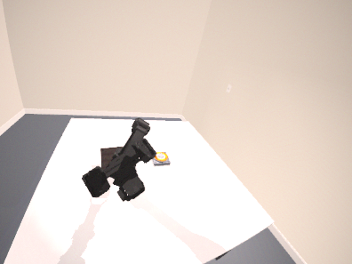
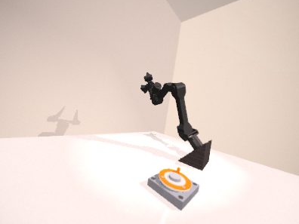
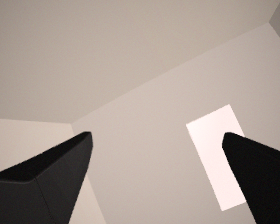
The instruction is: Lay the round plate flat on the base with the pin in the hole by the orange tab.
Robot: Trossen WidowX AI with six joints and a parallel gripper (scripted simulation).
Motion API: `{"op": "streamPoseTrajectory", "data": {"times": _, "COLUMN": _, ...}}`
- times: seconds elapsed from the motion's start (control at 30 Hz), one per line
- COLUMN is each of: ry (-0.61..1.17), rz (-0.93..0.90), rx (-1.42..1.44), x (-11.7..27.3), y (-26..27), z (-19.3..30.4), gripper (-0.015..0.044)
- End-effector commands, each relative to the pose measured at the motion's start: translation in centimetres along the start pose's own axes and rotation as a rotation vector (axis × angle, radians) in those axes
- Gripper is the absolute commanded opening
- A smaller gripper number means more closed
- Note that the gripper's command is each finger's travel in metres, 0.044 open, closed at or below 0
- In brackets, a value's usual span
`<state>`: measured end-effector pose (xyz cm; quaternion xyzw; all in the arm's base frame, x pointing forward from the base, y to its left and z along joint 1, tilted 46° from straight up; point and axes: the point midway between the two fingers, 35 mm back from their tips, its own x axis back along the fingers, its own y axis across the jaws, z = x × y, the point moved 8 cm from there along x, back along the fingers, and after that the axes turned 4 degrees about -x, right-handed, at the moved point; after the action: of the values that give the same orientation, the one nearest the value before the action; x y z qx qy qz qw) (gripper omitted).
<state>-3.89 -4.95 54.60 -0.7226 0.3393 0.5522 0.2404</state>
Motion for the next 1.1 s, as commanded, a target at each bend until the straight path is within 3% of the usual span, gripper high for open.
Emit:
{"op": "streamPoseTrajectory", "data": {"times": 0.0, "ry": -0.003, "rz": -0.008, "rx": -0.014, "x": 0.0, "y": 0.1, "z": -0.1, "gripper": 0.0374}}
{"op": "streamPoseTrajectory", "data": {"times": 0.3, "ry": -0.110, "rz": -0.412, "rx": -0.539, "x": 2.8, "y": 4.8, "z": -6.5, "gripper": 0.0137}}
{"op": "streamPoseTrajectory", "data": {"times": 0.47, "ry": -0.190, "rz": -0.745, "rx": -0.877, "x": 6.5, "y": 5.6, "z": -12.7, "gripper": 0.0006}}
{"op": "streamPoseTrajectory", "data": {"times": 0.83, "ry": -0.310, "rz": -1.309, "rx": -1.327, "x": 14.5, "y": 1.3, "z": -21.7, "gripper": 0.0000}}
{"op": "streamPoseTrajectory", "data": {"times": 1.07, "ry": -0.436, "rz": -1.691, "rx": -1.512, "x": 20.3, "y": -5.3, "z": -25.4, "gripper": 0.0000}}
